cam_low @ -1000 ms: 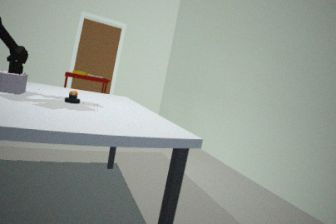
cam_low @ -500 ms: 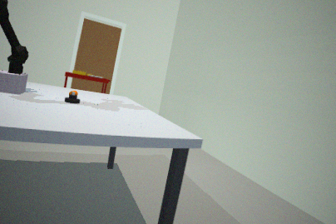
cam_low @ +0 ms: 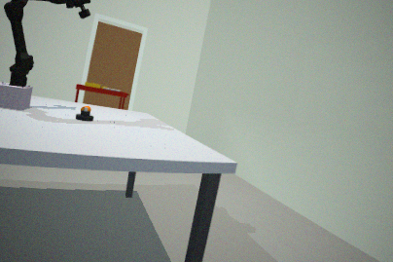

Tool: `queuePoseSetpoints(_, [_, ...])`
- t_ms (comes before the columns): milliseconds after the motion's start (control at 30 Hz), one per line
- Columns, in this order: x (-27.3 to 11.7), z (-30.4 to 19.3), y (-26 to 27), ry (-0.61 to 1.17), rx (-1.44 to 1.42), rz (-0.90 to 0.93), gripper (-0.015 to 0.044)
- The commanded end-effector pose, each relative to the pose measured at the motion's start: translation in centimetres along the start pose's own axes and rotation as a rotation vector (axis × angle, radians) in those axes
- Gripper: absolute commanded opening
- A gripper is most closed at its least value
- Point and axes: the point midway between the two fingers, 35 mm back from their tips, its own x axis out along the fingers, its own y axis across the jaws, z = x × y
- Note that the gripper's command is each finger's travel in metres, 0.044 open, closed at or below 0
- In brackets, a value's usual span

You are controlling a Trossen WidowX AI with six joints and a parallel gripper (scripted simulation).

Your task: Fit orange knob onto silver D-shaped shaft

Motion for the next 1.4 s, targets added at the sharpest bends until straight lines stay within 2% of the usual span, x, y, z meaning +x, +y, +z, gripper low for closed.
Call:
queuePoseSetpoints(0, [1.5,-0.1,-7.3,0.024,-0.111,-0.189,0.044])
queuePoseSetpoints(167, [2.2,-0.2,-16.7,0.098,-0.281,-0.434,0.044])
queuePoseSetpoints(367, [-0.2,-0.8,-28.0,0.278,-0.479,-0.725,0.044])
queuePoseSetpoints(467, [-2.4,-1.7,-33.3,0.42,-0.568,-0.854,0.044])
queuePoseSetpoints(667, [-7.8,-4.4,-42.3,0.813,-0.713,-1.015,0.044])
queuePoseSetpoints(867, [-14.6,-7.9,-48.7,1.277,-0.781,-1.024,0.044])
queuePoseSetpoints(1033, [-20.6,-11.0,-51.9,1.67,-0.769,-0.897,0.044])
queuePoseSetpoints(1367, [-20.7,-11.4,-52.8,1.688,-0.767,-0.888,0.044])
